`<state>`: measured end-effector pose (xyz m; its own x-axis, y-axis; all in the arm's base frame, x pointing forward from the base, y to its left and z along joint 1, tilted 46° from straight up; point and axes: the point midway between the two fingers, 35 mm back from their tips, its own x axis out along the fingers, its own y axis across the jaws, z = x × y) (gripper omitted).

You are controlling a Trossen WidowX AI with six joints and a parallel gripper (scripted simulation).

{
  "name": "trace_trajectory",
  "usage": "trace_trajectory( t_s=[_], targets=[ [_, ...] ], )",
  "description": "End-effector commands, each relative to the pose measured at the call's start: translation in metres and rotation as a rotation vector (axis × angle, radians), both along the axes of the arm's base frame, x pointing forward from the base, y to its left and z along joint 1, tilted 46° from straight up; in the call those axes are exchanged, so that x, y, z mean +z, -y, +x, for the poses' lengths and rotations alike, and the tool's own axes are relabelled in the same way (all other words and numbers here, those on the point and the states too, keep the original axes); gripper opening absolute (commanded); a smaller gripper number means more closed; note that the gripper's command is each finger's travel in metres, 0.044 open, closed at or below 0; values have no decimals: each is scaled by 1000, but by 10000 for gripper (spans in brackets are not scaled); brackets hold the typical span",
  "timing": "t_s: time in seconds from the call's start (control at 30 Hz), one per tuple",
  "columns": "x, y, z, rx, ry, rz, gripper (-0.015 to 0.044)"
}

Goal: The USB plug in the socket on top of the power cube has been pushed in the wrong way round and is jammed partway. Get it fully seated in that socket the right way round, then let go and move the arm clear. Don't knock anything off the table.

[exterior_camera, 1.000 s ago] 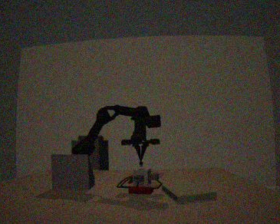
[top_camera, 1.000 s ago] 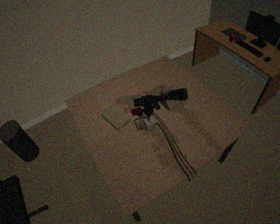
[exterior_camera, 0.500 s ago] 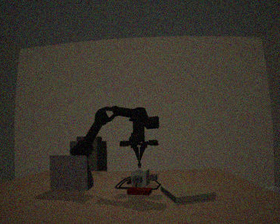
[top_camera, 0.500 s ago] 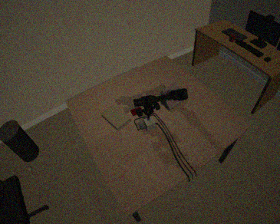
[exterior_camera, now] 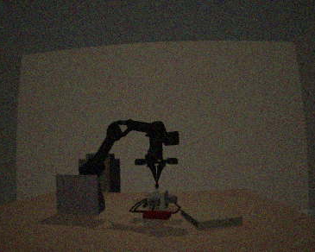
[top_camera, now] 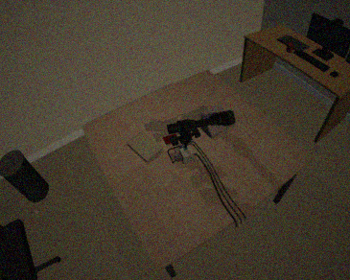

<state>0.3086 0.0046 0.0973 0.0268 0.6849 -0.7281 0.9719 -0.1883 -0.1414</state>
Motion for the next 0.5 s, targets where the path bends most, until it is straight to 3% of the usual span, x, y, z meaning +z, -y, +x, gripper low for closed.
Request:
trace_trajectory(
  t_s=[0.0,0.47],
  targets=[
    [-1,0,0,-1,-3,-7,0],
    [-3,-1,0,-5,-10,-14,0]
  ],
)
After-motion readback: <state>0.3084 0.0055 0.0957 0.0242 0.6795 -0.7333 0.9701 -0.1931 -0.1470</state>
